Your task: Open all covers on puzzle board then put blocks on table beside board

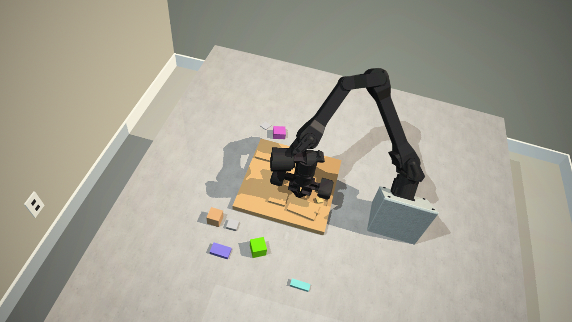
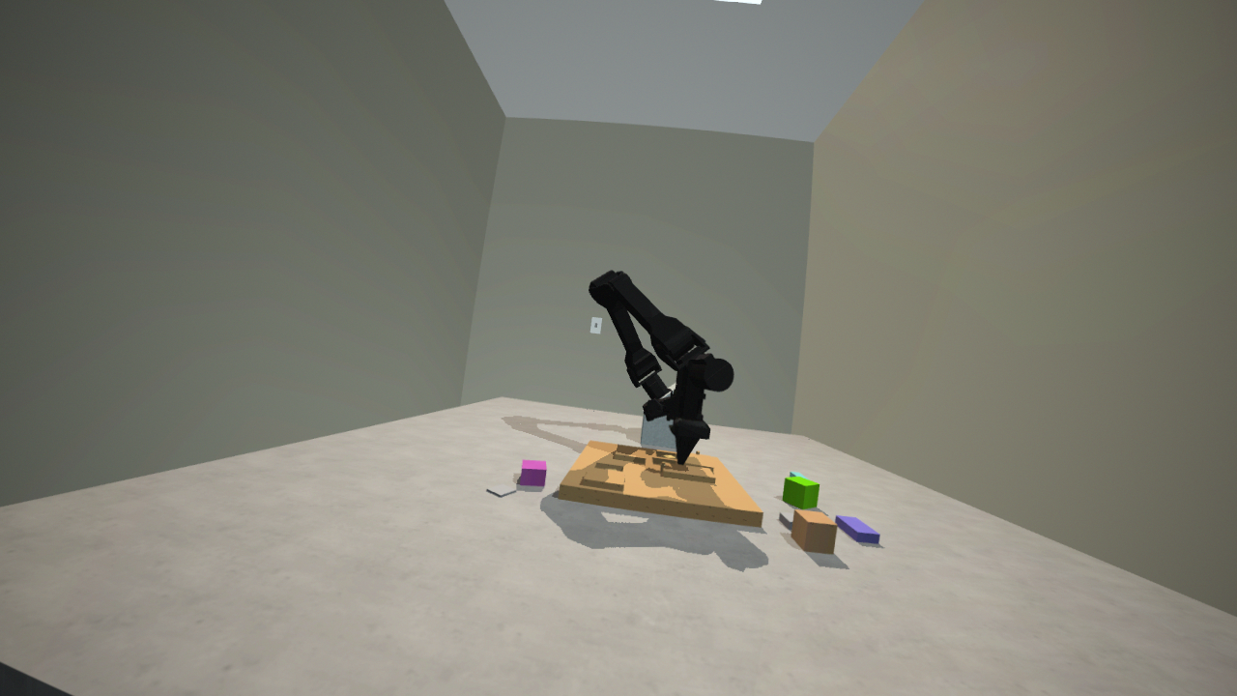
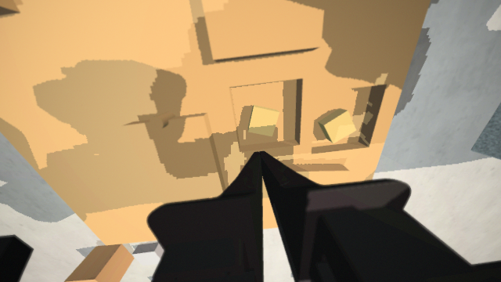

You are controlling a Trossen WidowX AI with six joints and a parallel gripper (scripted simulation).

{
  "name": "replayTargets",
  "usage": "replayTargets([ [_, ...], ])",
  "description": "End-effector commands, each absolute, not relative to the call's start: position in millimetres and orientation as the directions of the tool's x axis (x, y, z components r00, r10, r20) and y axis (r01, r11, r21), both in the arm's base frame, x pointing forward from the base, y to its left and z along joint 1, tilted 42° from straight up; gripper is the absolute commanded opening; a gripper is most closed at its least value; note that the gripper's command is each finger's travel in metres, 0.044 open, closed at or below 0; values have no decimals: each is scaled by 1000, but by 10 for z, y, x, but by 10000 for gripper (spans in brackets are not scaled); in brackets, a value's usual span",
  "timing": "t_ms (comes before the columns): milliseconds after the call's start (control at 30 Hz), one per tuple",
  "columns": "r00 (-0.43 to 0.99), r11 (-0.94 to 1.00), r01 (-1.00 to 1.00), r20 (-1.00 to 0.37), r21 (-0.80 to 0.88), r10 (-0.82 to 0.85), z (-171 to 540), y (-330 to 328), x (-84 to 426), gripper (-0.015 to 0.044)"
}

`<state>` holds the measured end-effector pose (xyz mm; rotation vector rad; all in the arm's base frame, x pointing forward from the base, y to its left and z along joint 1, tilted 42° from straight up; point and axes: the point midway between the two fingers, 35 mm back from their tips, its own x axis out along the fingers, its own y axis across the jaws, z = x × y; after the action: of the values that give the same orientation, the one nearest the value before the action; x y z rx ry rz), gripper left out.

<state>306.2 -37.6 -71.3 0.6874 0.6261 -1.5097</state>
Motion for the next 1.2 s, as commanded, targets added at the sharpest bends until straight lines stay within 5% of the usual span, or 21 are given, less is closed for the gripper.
replayTargets([
  [0,-22,-51,999,-745,16,-667,-755,-331,3089,0],
  [1167,-21,-51,999,-747,17,-664,-495,-33,3146,0],
])
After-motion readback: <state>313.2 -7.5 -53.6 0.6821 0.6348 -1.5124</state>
